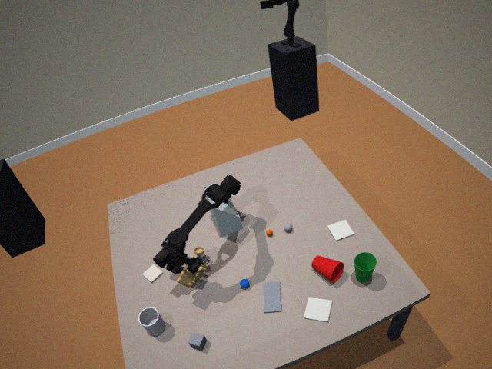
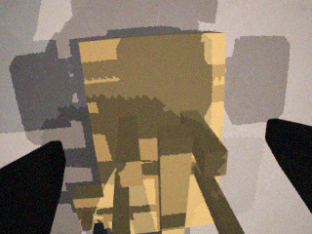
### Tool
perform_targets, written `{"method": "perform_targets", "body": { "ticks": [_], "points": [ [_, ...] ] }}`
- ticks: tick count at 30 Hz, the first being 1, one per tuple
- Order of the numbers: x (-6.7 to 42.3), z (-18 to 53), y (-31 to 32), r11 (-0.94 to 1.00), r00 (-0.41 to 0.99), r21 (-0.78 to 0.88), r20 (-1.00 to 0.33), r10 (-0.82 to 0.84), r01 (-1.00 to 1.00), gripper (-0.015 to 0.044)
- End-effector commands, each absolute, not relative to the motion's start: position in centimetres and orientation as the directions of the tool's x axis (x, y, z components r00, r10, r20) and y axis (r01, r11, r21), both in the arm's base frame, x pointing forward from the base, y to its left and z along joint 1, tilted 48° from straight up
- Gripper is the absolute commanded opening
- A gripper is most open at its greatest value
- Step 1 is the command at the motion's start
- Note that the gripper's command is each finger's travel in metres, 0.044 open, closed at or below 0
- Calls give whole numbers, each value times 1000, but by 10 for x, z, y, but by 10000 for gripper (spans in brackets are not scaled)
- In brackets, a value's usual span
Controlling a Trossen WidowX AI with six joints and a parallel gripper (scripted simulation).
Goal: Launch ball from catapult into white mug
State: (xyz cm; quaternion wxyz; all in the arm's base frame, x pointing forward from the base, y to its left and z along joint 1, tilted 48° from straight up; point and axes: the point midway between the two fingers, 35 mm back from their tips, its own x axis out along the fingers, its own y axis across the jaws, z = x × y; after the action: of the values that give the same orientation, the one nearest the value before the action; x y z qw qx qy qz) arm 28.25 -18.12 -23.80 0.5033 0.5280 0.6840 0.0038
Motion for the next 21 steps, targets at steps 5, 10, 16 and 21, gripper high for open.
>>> {"method": "perform_targets", "body": {
  "ticks": [5, 10, 16, 21],
  "points": [
    [282, -248, -169, 434, 66, 538, -679, 731, 723, 440],
    [282, -253, -163, 434, 66, 538, -678, 732, 722, 440],
    [283, -258, -157, 434, 66, 539, -678, 732, 722, 440],
    [283, -256, -160, 441, 63, 538, -682, 729, 718, 361]
  ]
}}
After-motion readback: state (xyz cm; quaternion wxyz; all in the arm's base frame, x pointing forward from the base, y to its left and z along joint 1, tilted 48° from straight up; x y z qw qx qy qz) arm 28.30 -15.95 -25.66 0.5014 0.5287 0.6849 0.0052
